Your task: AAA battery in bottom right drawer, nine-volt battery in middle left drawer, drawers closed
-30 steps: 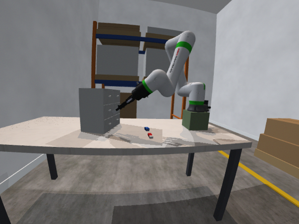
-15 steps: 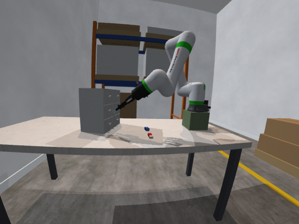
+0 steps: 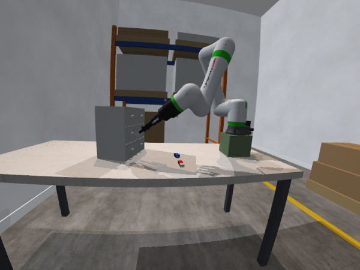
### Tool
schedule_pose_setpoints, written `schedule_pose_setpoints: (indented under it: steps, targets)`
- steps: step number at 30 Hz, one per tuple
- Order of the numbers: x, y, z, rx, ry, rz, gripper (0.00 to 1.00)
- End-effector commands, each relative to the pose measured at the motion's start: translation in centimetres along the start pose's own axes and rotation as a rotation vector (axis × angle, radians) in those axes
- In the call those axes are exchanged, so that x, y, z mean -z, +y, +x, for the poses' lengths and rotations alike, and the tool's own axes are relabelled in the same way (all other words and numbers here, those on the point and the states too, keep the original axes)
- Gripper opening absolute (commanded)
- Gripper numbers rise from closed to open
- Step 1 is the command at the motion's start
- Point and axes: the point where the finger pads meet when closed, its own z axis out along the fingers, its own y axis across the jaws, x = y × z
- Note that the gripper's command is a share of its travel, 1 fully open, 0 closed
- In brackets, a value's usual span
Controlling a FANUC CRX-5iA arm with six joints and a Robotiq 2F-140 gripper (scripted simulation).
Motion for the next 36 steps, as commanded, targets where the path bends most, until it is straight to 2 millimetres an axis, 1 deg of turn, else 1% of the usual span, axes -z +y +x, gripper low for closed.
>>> schedule_pose_setpoints:
  steps: [1, 16, 24, 36]
  targets:
    - [-0.1, 0.0, 0.0, -0.125, -0.221, -0.115, 0.20]
    - [-1.9, 0.1, -1.4, -0.129, -0.227, -0.117, 0.20]
    - [-2.5, 0.2, -1.8, -0.131, -0.231, -0.118, 0.20]
    - [-2.7, 0.2, -2.0, -0.132, -0.233, -0.119, 0.20]
